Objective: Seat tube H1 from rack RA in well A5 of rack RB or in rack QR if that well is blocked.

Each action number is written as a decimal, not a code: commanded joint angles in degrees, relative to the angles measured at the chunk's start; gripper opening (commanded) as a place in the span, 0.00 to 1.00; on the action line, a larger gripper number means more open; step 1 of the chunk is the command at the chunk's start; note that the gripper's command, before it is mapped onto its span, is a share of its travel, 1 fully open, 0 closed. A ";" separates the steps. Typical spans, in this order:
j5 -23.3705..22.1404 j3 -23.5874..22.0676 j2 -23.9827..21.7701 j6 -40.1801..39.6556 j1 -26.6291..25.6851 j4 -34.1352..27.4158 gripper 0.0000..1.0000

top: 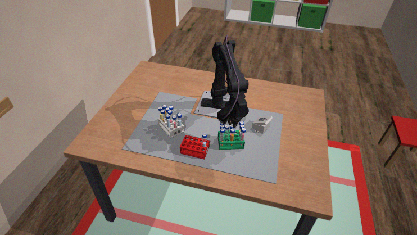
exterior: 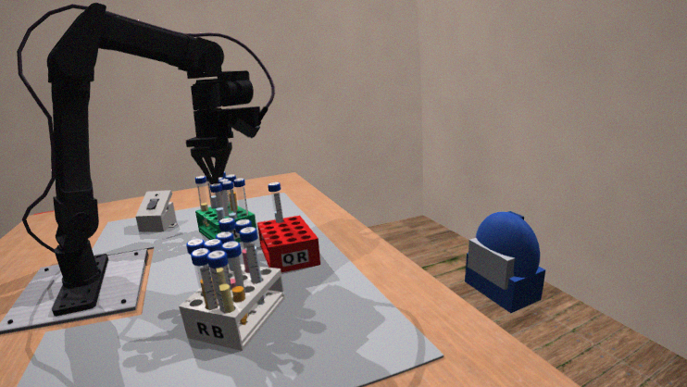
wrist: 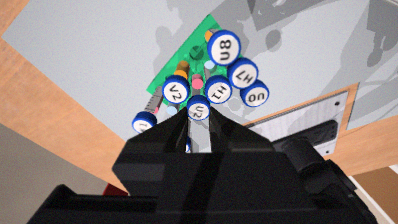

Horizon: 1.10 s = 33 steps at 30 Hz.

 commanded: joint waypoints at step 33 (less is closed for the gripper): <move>0.51 7.28 -2.44 0.61 0.87 -6.87 0.00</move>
